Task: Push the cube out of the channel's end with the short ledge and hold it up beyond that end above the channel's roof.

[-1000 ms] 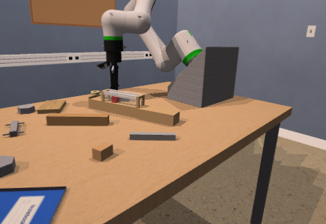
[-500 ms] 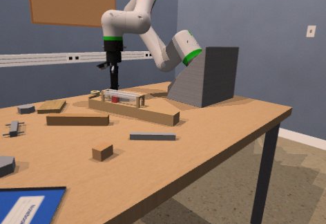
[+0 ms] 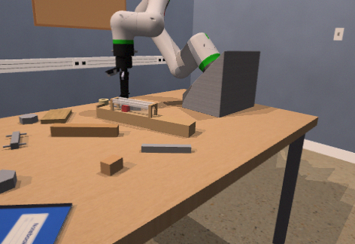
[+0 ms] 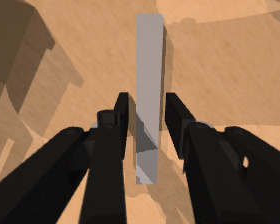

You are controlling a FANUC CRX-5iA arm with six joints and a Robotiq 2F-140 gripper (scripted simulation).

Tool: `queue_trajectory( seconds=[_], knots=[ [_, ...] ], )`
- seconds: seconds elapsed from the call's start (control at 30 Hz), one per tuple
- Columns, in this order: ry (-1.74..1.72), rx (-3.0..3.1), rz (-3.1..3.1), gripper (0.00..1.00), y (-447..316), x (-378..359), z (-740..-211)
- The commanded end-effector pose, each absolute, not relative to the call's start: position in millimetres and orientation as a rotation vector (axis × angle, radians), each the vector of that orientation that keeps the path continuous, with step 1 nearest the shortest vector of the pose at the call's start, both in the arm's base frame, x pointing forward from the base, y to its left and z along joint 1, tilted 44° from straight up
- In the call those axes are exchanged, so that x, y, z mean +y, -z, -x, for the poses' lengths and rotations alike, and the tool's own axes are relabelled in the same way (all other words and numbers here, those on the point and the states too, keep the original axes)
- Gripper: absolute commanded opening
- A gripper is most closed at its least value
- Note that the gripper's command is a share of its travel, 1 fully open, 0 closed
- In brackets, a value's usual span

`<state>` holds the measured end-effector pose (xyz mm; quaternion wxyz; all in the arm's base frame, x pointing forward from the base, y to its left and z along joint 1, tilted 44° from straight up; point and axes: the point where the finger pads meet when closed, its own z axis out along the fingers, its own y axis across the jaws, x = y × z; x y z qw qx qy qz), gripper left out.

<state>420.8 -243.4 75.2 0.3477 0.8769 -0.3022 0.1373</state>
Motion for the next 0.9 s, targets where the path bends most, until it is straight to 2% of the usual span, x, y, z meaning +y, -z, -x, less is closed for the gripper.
queue_trajectory(
  seconds=[0.0, 0.1, 0.13, 0.87],
  knots=[
    [-0.358, -0.783, -2.274, 0.3, -75.7, -242.9, -421.5],
    [-0.358, -0.783, -2.274, 0.3, -75.7, -242.9, -421.5],
    [-0.358, -0.783, -2.274, 0.1, -75.7, -242.9, -421.5],
    [-0.358, -0.783, -2.274, 0.1, -75.7, -242.9, -421.5]
  ],
)
